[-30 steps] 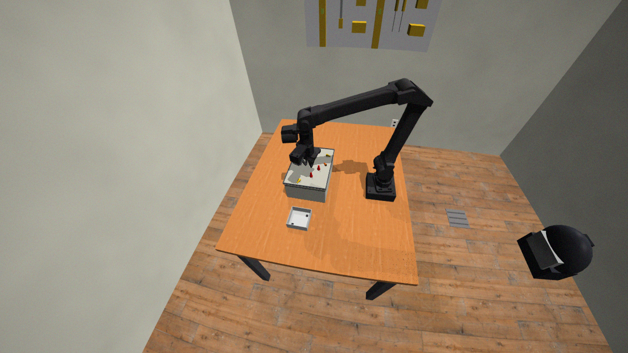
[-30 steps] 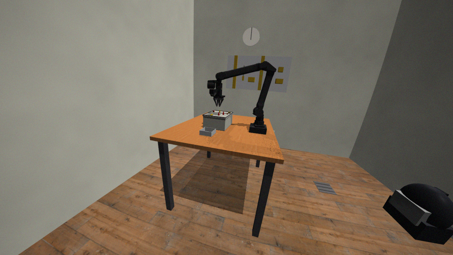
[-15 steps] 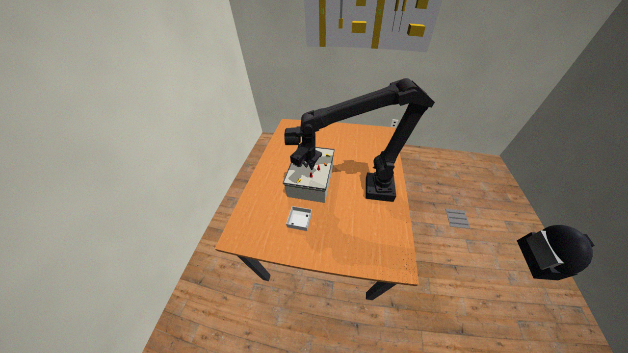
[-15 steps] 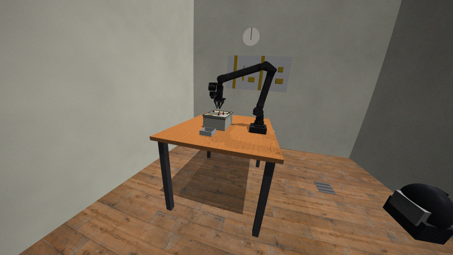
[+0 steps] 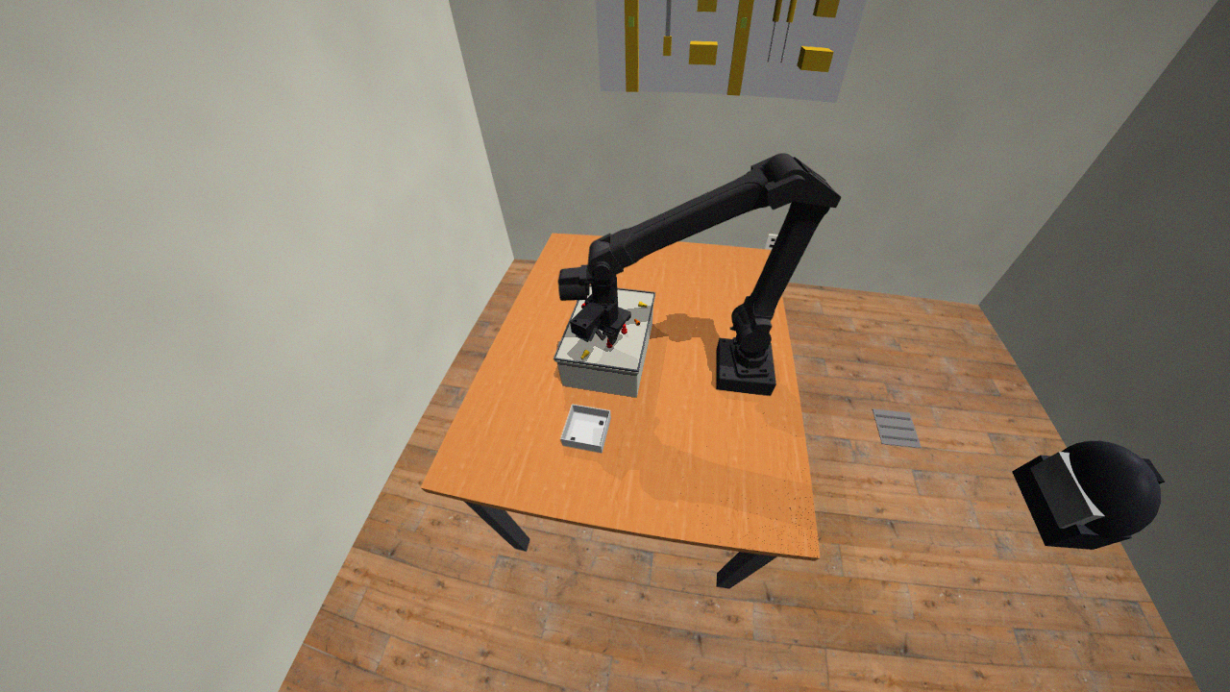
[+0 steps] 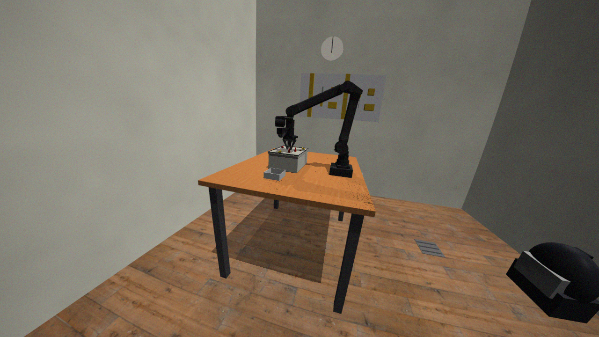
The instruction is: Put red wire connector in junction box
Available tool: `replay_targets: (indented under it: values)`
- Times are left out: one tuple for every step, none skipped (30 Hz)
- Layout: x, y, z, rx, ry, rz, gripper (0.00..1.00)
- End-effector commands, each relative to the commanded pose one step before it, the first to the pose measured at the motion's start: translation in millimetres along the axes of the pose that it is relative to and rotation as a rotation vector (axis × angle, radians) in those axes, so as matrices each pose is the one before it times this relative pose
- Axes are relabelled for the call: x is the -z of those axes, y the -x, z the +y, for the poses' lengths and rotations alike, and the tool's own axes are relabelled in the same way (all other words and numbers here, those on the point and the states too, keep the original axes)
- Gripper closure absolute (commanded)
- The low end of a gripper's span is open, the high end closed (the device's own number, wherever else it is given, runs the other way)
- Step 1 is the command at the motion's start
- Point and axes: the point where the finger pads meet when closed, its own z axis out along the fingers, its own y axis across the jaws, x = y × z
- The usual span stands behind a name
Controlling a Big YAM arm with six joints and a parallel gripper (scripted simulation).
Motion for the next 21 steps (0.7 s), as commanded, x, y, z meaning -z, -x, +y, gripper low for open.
replay_targets:
  values:
    - [4.33,1.66,-1.56,-0.014,-0.01964,-0.01428,0.71]
    - [0.65,-0.11,0.1,-0.00012,-0.00105,-0.00069,0.71]
    - [0.55,-0.1,0.08,-0.0001,-0.00089,-0.00058,0.71]
    - [0.47,-0.08,0.07,-0.00008,-0.00076,-0.0005,0.71]
    - [0.4,-0.07,0.06,-0.00007,-0.00064,-0.00042,0.71]
    - [-0.18,-0.09,0.1,-0.00005,0.00067,0.00045,0.71]
    - [-0.73,-0.1,0.13,-0.00003,0.00191,0.00126,0.71]
    - [-1.12,-0.11,0.16,-0.00001,0.0028,0.00185,0.71]
    - [-1.16,-0.11,0.16,-0.00001,0.00287,0.00189,0.71]
    - [-0.99,-0.09,0.13,-0.00001,0.00244,0.00161,0.71]
    - [-0.84,-0.08,0.11,-0.00001,0.00207,0.00137,0.71]
    - [-0.71,-0.07,0.09,0.0,0.00176,0.00116,0.71]
    - [0.0,0.0,0.0,0.0,0.0,0.0,0.71]
    - [0.0,0.0,0.0,0.0,0.0,0.0,0.71]
    - [-0.61,-0.06,0.08,0.0,0.0015,0.00099,0.71]
    - [-0.52,-0.05,0.07,0.0,0.00127,0.00084,0.71]
    - [-0.44,-0.04,0.06,0.0,0.00108,0.00071,0.71]
    - [-0.37,-0.03,0.05,0.0,0.00092,0.00061,0.71]
    - [-0.32,-0.03,0.04,0.0,0.00078,0.00052,0.71]
    - [-0.27,-0.02,0.04,0.0,0.00066,0.00044,0.71]
    - [-0.23,-0.02,0.03,0.0,0.00056,0.00037,0.71]
